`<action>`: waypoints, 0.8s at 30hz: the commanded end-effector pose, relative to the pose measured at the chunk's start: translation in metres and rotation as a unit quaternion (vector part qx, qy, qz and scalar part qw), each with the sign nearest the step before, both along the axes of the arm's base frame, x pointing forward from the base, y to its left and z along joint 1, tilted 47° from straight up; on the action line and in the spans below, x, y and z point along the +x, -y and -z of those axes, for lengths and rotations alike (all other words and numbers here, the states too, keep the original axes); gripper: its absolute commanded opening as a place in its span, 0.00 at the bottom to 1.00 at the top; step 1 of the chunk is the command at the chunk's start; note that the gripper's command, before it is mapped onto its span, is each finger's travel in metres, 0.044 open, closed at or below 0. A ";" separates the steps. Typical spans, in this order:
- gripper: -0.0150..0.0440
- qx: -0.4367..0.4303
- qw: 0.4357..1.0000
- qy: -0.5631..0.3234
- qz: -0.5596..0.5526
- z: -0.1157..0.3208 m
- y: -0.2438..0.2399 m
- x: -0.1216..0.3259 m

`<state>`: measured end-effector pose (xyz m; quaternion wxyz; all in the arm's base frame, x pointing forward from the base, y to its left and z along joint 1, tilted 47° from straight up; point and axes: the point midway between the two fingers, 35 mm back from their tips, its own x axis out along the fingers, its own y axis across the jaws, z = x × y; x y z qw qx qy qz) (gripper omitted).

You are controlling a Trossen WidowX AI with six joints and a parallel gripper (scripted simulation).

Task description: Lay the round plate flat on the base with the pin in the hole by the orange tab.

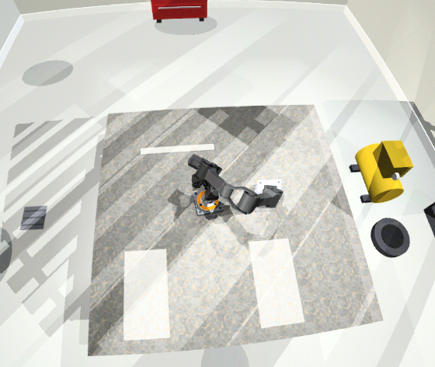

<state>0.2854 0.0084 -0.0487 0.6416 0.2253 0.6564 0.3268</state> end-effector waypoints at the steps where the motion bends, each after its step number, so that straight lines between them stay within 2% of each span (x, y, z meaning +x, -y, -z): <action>1: 0.25 0.000 1.000 0.002 0.002 -0.001 0.000 0.005; 7: 0.25 0.000 1.000 0.002 0.002 0.000 0.000 0.008; 16: 0.25 -0.001 1.000 0.001 0.002 -0.031 0.031 0.007; 24: 0.25 0.001 1.000 -0.002 0.005 -0.024 0.026 0.006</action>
